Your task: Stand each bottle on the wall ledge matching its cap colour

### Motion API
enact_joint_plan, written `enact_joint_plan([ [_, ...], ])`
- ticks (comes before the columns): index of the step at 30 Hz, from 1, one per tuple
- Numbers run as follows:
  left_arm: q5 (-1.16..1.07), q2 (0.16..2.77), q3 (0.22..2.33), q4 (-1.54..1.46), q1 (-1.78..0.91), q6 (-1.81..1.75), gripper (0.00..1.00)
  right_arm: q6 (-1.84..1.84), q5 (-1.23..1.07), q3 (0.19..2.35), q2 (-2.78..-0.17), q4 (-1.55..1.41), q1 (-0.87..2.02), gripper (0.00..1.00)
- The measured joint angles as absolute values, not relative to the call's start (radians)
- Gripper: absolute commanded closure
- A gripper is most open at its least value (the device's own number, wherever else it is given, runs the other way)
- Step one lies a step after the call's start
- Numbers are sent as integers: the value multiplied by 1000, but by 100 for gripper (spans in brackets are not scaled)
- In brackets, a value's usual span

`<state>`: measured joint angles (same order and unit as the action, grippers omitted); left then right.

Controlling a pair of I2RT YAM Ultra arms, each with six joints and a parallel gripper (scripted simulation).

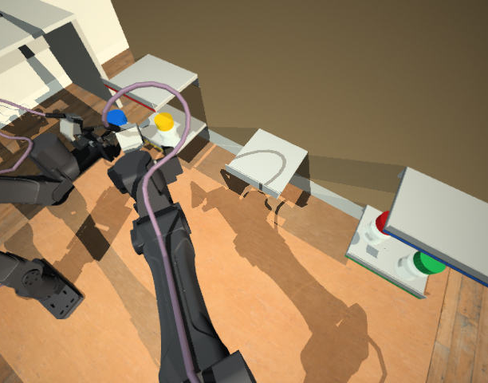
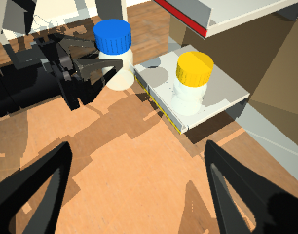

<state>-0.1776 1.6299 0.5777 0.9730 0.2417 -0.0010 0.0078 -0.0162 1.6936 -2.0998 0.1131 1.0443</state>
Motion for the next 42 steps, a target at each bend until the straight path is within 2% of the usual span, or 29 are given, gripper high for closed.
enact_joint_plan([
  [31, -205, 1549, 515, 979, 252, -1, 51, 8, -16, 1694, -2100, 109, 1044, 0],
  [38, -205, 1549, 515, 979, 252, -1, 51, 8, -15, 1692, -2087, 30, 1030, 0],
  [42, -205, 1549, 515, 979, 252, -1, 51, 8, -14, 1657, -1989, -67, 1006, 0],
])
